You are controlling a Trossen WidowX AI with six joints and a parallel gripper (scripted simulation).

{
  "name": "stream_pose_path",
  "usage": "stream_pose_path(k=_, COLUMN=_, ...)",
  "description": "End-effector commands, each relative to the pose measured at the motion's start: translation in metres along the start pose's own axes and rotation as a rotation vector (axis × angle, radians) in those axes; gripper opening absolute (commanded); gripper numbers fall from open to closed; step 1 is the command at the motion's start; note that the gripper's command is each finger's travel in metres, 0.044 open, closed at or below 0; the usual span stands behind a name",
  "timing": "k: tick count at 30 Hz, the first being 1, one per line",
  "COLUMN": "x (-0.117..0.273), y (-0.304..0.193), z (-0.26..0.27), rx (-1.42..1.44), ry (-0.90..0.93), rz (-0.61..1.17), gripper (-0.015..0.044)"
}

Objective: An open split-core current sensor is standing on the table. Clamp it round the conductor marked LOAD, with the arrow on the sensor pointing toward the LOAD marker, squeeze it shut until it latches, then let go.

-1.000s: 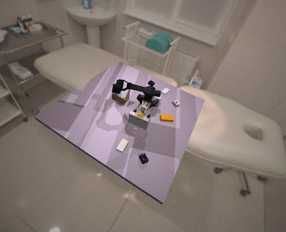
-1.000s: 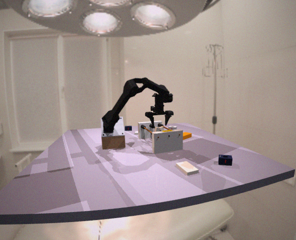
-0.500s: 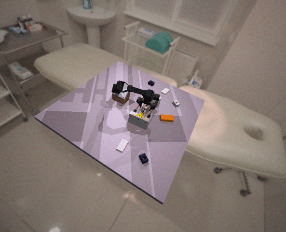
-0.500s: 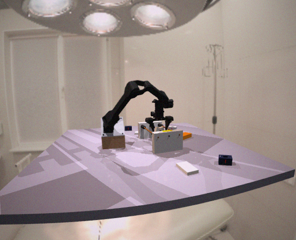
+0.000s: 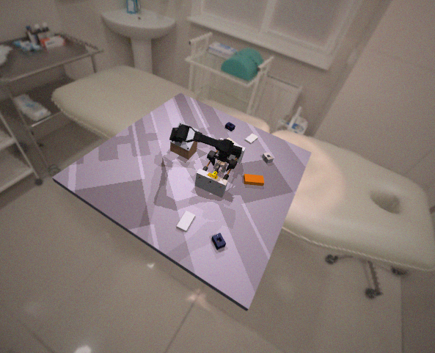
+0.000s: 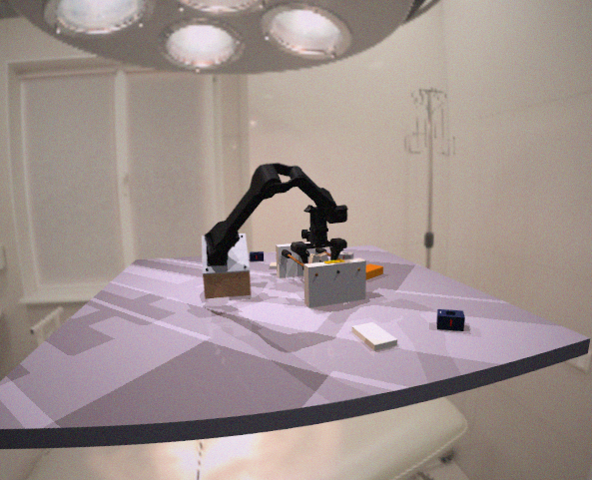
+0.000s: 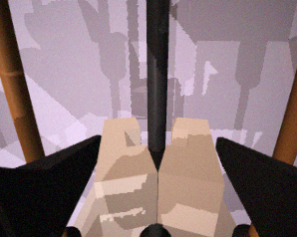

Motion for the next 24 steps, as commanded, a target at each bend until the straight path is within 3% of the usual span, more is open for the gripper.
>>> stream_pose_path(k=1, x=-0.0084, y=0.0003, z=0.0014, rx=0.008, ry=0.009, rz=0.005, gripper=0.0440)
stream_pose_path(k=24, x=-0.0042, y=0.0000, z=0.0004, rx=0.000, ry=0.003, rz=0.000, gripper=0.0307)
Point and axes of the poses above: the point midway between the two fingers, 35 mm back from their tips, its own x axis back along the fingers, its own z axis across the jaws, y = z × x, the point moved 10 cm from there along x, back along the fingers, and after that the axes turned 4 degrees about x, right-handed, at the moved point
